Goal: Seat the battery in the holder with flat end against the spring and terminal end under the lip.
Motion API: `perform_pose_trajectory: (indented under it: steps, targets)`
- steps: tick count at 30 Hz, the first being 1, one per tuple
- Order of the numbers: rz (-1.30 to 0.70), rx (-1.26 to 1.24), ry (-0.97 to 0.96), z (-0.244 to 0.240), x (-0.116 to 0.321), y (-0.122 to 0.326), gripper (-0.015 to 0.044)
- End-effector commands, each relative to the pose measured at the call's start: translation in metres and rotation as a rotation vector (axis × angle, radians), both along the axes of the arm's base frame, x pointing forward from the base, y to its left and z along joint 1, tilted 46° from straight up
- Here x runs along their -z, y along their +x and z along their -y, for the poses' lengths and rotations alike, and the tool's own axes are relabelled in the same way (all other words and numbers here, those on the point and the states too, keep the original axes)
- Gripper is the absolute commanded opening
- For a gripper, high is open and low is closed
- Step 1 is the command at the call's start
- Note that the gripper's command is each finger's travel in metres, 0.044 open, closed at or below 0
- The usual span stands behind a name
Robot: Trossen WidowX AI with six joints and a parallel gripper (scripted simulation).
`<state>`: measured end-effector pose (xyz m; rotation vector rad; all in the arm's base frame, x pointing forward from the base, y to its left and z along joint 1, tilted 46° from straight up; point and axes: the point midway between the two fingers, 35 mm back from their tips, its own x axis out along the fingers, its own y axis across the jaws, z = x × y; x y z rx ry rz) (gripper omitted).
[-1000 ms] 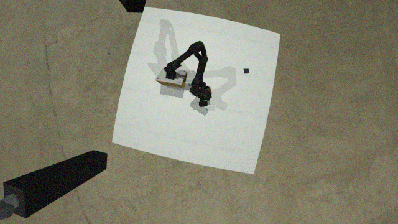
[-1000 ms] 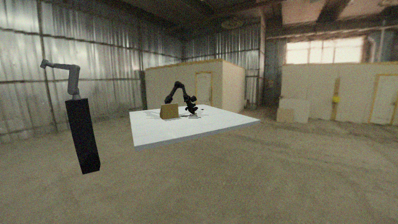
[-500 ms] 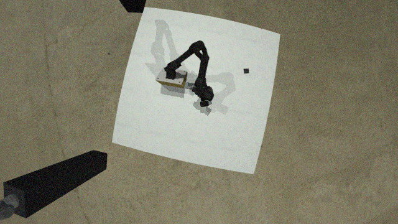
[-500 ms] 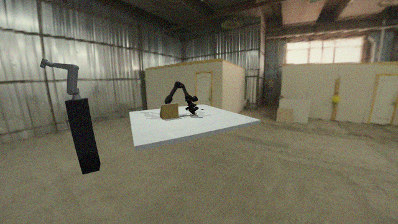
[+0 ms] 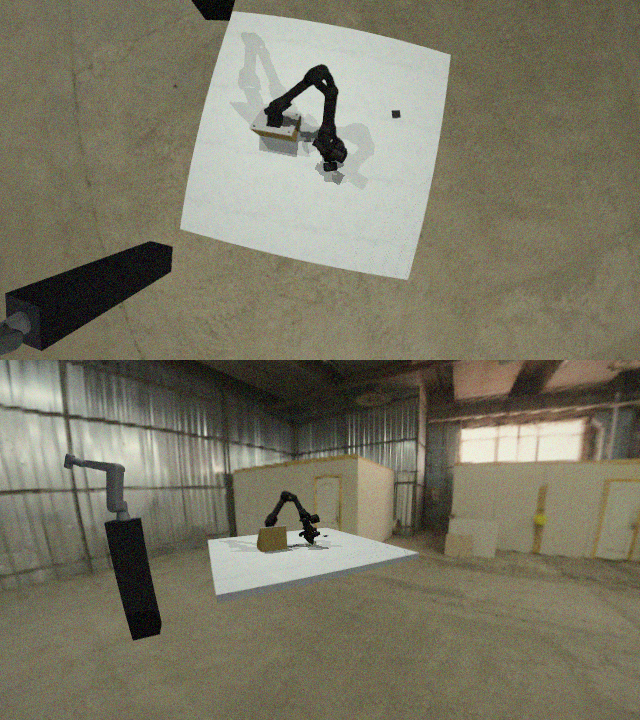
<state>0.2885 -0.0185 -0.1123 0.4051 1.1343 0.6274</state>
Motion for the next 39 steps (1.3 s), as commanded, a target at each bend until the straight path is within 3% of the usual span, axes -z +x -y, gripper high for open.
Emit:
perform_pose_trajectory:
  steps: [1, 39]
  targets:
    - [-0.039, -0.031, -0.021, -0.0025, 0.0023, -0.0043, 0.0065]
    - [-0.242, -0.204, -0.126, -0.0109, -0.003, -0.0002, 0.0065]
